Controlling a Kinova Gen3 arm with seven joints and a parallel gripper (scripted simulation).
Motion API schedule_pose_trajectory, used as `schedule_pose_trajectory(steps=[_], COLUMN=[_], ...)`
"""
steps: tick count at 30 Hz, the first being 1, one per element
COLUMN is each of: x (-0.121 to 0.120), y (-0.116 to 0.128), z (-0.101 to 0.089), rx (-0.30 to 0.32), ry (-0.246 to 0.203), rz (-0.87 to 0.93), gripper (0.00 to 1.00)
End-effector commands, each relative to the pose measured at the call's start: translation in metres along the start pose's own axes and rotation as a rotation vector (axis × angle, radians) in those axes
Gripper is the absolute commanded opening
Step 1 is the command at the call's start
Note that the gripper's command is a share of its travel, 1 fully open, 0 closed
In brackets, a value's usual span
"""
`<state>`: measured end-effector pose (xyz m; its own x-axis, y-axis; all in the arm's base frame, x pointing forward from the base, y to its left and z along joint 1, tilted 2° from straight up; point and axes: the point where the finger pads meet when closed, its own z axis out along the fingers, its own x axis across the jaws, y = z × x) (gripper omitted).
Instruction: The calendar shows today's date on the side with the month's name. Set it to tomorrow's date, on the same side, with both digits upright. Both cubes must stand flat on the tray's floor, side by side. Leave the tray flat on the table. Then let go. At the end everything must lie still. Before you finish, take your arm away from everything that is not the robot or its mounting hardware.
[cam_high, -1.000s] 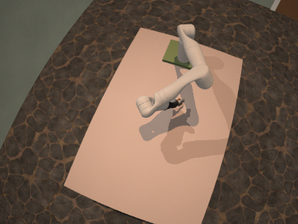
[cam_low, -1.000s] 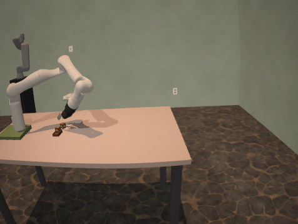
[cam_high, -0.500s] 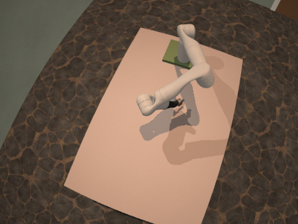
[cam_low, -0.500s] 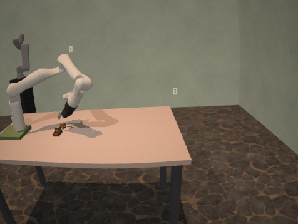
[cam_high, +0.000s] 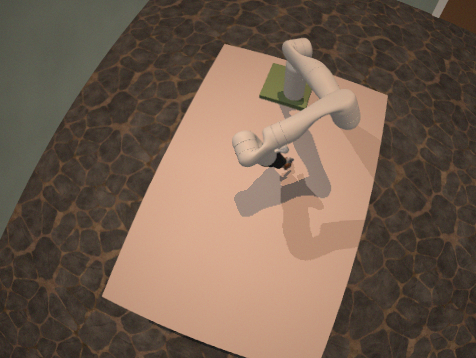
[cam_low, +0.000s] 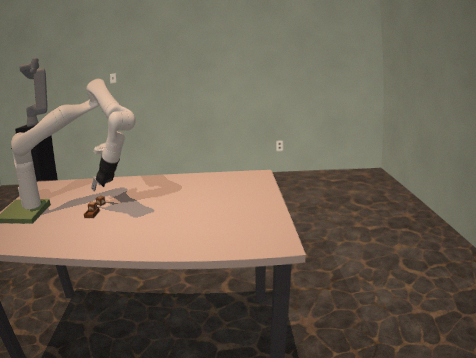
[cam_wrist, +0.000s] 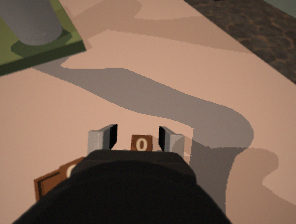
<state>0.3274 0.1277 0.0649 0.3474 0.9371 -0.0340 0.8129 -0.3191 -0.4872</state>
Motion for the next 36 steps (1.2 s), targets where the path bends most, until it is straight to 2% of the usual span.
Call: schedule_pose_trajectory(steps=[1, 5, 9, 11, 20, 23, 30, 33, 36], x=[0.0053, 0.0054, 0.0059, 0.0059, 0.0056, 0.0053, 0.0054, 0.0058, 0.0062], y=[-0.0065, -0.0065, -0.0068, -0.0068, -0.009, -0.0094, -0.0094, -0.0095, -0.0099], z=[-0.001, -0.0009, 0.0001, 0.0001, -0.0002, -0.0005, -0.0003, 0.0007, 0.0018], rx=[-0.011, -0.017, -0.066, -0.066, -0.249, -0.271, -0.28, -0.315, -0.379], ry=[0.002, 0.002, 0.001, 0.001, 0.003, 0.004, 0.004, 0.003, 0.001], rz=[-0.013, -0.013, -0.013, -0.013, -0.013, -0.013, -0.013, -0.013, -0.013], gripper=[1.0, 1.0, 1.0, 1.0, 1.0, 1.0, 1.0, 1.0, 1.0])
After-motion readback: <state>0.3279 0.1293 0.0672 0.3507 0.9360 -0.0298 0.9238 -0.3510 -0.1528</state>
